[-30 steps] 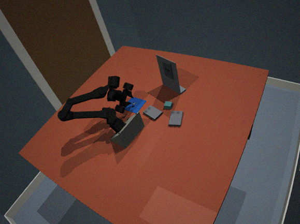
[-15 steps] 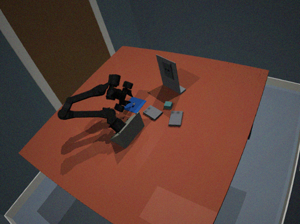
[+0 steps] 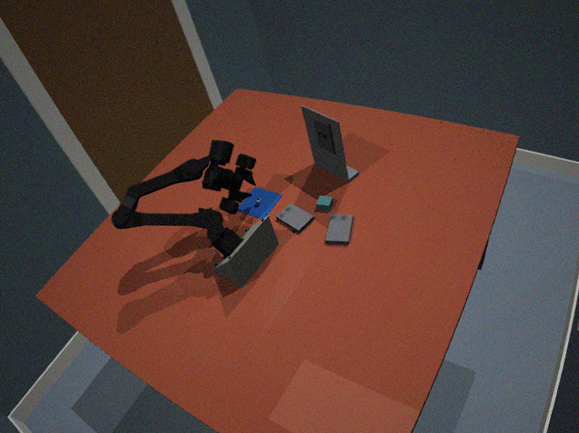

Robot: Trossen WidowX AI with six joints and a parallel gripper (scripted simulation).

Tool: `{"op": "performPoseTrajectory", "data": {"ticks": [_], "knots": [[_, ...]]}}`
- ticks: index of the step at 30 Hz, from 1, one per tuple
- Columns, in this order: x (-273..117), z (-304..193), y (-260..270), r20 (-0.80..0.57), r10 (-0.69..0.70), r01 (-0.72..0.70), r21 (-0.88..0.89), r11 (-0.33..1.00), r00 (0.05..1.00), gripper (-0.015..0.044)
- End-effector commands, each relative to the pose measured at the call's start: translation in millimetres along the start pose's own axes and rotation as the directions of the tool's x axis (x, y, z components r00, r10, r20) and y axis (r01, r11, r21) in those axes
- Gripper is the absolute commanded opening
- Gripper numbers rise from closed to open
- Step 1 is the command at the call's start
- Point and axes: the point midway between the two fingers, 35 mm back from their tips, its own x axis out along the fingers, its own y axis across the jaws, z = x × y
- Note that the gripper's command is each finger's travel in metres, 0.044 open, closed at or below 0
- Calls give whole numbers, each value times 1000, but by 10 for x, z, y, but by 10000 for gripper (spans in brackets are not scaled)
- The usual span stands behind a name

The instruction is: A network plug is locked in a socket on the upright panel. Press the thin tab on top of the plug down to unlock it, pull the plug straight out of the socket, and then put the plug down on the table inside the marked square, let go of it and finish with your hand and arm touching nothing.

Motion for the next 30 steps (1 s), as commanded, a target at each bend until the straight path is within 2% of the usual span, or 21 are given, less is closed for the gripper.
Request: {"op": "performPoseTrajectory", "data": {"ticks": [1,30], "knots": [[-36,8,-20,6,2,-2,-3,1000,1000,156],[-262,12,-145,17,-4,4,2,1000,1000,156]]}}
